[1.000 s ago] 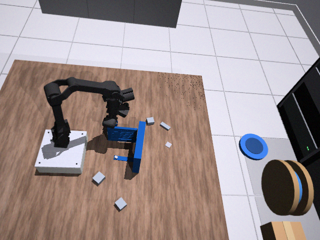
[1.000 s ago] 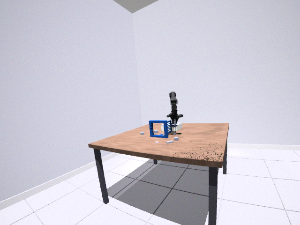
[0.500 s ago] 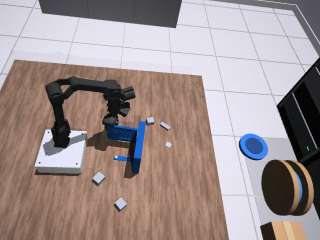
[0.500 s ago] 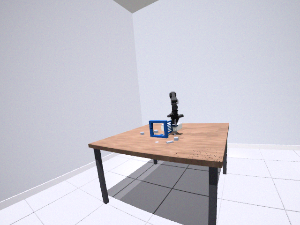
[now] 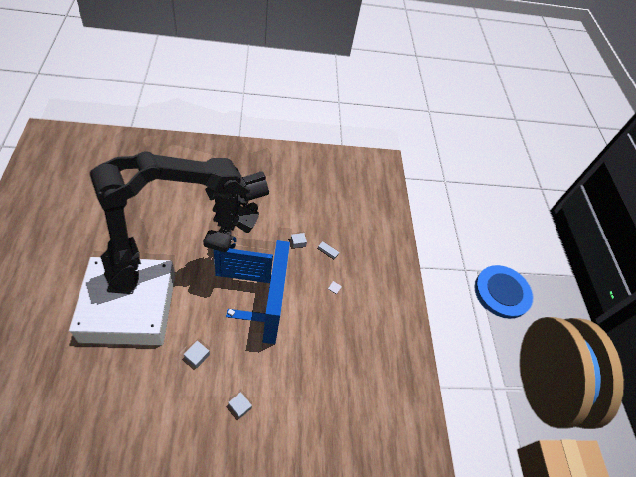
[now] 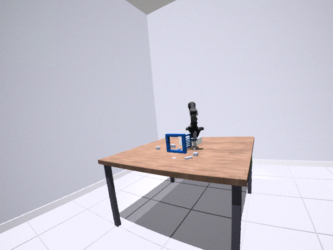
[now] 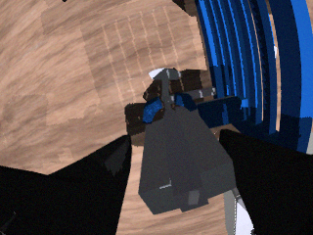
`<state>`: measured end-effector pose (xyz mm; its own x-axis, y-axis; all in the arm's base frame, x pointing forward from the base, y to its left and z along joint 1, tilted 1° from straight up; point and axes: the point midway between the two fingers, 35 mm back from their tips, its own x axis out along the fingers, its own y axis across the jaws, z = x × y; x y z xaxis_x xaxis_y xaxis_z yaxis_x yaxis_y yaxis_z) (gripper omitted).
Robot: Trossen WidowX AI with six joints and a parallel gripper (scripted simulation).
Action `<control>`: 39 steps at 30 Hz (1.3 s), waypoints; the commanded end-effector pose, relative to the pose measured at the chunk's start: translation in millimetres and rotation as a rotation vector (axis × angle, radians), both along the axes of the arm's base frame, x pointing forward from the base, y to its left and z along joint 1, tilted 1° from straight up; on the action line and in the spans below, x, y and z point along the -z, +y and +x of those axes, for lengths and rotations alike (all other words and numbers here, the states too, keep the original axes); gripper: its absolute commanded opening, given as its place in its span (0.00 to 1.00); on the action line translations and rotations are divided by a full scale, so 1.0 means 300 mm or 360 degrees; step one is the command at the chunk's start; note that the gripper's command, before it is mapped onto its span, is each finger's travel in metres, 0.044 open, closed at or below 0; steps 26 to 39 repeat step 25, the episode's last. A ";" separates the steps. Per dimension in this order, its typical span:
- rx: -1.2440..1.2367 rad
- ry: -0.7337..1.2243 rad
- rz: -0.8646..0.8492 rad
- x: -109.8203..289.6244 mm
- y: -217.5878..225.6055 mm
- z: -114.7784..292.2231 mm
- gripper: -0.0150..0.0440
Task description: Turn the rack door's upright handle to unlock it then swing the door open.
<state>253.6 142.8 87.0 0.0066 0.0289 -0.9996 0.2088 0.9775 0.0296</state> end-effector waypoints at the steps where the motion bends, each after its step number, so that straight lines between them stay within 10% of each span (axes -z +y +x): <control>1: 0.0008 0.0002 0.0000 -0.013 0.001 0.001 0.73; 39: 0.0008 0.0001 0.0000 -0.127 0.000 0.006 0.73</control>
